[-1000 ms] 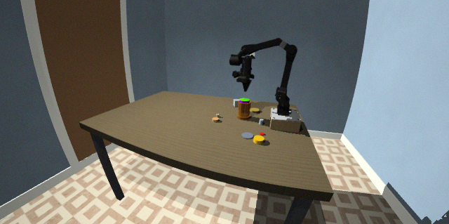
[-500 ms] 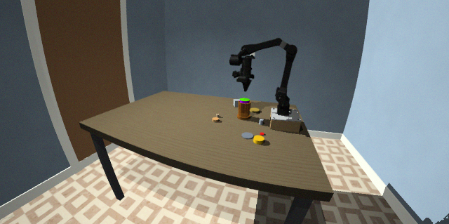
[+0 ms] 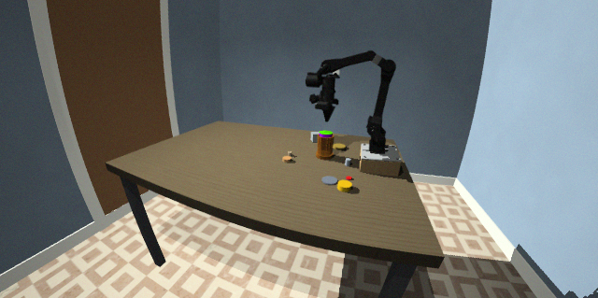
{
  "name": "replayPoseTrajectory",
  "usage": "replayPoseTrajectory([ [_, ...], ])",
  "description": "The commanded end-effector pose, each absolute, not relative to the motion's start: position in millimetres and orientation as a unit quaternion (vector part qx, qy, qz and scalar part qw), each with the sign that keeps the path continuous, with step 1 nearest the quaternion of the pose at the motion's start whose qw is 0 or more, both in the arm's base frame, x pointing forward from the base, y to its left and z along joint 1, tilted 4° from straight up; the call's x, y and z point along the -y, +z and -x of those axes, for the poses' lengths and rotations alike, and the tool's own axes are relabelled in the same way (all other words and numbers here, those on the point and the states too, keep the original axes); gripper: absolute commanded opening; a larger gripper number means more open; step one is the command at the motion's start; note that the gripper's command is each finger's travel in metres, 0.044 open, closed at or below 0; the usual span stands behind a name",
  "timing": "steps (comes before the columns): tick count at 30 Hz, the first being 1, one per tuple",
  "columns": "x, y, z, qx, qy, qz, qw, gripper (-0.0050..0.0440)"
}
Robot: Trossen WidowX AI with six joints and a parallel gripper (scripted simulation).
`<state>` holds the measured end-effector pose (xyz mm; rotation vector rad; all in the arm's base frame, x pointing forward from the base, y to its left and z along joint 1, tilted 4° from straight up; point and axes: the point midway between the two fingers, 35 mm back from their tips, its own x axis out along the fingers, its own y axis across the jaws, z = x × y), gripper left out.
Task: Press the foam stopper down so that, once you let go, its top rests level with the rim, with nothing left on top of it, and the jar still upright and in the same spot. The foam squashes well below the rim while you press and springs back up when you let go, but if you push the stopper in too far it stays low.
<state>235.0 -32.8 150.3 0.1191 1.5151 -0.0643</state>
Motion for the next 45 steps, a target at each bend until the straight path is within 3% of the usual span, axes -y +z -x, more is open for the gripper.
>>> replayPoseTrajectory([
  [1,33.1,155.6,-236.9,-0.678,-0.030,-0.053,0.733,0.0000],
  [19,34.0,177.9,-236.6,-0.678,-0.029,-0.053,0.733,0.0000],
  [30,31.9,122.4,-240.1,-0.678,-0.028,-0.053,0.733,0.0000],
  [45,31.5,107.6,-241.2,-0.678,-0.028,-0.053,0.733,0.0000],
])
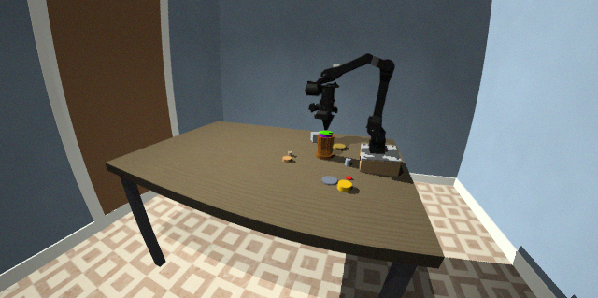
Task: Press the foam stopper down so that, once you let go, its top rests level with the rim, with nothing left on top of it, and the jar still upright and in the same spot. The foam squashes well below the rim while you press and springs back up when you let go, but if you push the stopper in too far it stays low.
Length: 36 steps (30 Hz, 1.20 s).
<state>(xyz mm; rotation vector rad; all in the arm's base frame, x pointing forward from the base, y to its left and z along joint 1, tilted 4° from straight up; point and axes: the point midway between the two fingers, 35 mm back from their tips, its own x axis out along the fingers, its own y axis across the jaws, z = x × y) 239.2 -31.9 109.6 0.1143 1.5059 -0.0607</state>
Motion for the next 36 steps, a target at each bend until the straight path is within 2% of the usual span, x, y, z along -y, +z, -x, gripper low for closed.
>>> replayPoseTrajectory([
  [1,31.4,106.2,-241.3,-0.678,-0.028,-0.053,0.733,0.0000],
  [36,31.1,102.8,-239.9,-0.678,-0.028,-0.053,0.732,0.0000],
])
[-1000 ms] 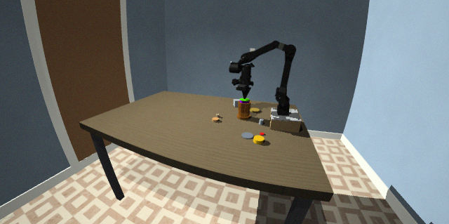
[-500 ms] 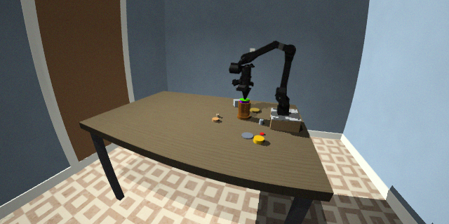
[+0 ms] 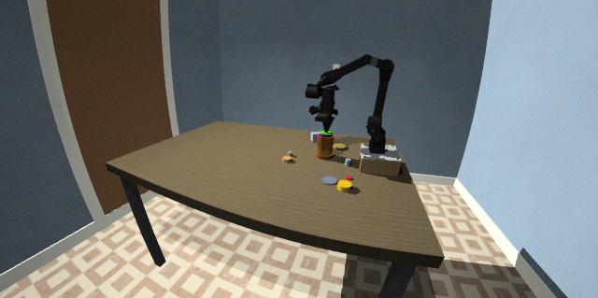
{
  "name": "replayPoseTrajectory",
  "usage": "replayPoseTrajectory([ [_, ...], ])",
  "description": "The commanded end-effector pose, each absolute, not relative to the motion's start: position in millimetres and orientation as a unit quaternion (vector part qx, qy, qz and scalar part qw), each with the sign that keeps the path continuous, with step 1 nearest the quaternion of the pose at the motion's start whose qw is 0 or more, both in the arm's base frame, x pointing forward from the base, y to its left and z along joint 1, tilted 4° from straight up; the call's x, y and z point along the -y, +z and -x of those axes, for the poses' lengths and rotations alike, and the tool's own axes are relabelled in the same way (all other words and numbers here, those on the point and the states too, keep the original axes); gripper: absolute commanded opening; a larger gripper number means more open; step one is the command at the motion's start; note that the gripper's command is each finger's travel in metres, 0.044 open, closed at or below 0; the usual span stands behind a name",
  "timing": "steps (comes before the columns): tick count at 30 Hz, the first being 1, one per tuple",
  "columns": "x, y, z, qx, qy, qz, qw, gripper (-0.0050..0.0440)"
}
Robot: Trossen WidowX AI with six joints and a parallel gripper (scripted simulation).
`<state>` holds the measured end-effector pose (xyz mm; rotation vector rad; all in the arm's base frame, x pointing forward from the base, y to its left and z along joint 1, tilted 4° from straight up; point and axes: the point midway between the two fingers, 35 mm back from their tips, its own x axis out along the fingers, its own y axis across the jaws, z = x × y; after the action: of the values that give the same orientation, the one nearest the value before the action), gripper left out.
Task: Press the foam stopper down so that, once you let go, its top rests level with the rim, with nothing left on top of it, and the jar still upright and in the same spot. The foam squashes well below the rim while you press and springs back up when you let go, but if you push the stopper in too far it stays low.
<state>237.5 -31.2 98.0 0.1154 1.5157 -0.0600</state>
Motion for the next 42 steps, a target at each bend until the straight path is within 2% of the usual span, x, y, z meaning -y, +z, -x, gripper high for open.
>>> replayPoseTrajectory([
  [1,31.1,102.7,-239.9,-0.678,-0.028,-0.053,0.732,0.0000],
  [42,30.7,98.2,-238.1,-0.678,-0.028,-0.053,0.732,0.0000],
])
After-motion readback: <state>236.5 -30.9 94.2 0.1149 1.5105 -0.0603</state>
